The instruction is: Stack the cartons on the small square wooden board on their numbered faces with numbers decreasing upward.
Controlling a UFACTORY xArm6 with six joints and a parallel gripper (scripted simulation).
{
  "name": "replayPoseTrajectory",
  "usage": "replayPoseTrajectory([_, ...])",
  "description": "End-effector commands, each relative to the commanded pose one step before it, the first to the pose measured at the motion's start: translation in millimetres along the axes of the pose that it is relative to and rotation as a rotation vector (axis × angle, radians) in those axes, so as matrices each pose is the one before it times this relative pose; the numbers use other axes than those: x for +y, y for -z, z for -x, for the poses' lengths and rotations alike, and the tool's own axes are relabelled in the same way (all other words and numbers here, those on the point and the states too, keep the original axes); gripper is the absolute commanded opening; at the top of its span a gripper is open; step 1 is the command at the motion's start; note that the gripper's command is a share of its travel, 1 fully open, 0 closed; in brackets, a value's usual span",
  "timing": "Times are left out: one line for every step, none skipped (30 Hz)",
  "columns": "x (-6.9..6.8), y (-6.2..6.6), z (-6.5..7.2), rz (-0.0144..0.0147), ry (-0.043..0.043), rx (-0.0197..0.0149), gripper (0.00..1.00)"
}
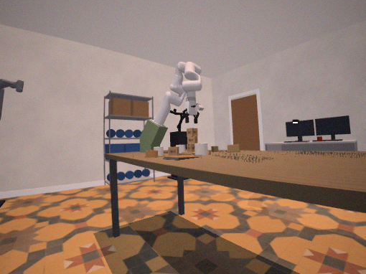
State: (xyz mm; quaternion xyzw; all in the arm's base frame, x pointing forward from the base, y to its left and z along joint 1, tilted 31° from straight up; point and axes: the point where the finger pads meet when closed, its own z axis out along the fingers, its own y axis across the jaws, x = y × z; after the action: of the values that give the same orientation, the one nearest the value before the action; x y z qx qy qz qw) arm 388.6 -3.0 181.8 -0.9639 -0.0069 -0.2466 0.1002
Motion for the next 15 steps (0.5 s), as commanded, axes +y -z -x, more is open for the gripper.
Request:
replayPoseTrajectory([0.08,0.69,-0.95,0.00042,0.00061,0.00231,1.0])
replayPoseTrajectory([0.12,0.0,-0.04,0.00002,0.00042,-0.00003,1.0])
replayPoseTrajectory([0.76,0.02,-0.28,0.00013,0.00275,-0.00022,1.0])
replayPoseTrajectory([1.89,0.06,-0.67,0.00032,0.00683,-0.00055,1.0])
replayPoseTrajectory([3.37,0.12,-1.15,0.00054,0.01211,-0.00096,1.0])
replayPoseTrajectory([5.09,0.19,-1.59,0.00072,0.01808,-0.00138,1.0])
replayPoseTrajectory([0.0,0.0,0.0,0.0,0.0,0.0,1.0])
replayPoseTrajectory([0.0,0.0,0.0,0.0,0.0,0.0,1.0])
replayPoseTrajectory([6.95,0.29,-1.9,0.00083,0.02428,-0.00175,1.0])
replayPoseTrajectory([8.85,0.42,-1.97,0.00081,0.03032,-0.00201,1.0])
replayPoseTrajectory([10.68,0.57,-1.73,0.00068,0.03587,-0.0021,1.0])
replayPoseTrajectory([12.33,0.76,-1.13,0.00044,0.04065,-0.00198,1.0])
replayPoseTrajectory([13.67,0.97,-0.19,0.00017,0.04444,-0.00163,1.0])
replayPoseTrajectory([14.6,1.2,1.02,-0.00009,0.04708,-0.00109,1.0])
replayPoseTrajectory([15.02,1.42,2.4,-0.00027,0.04845,-0.00041,1.0])
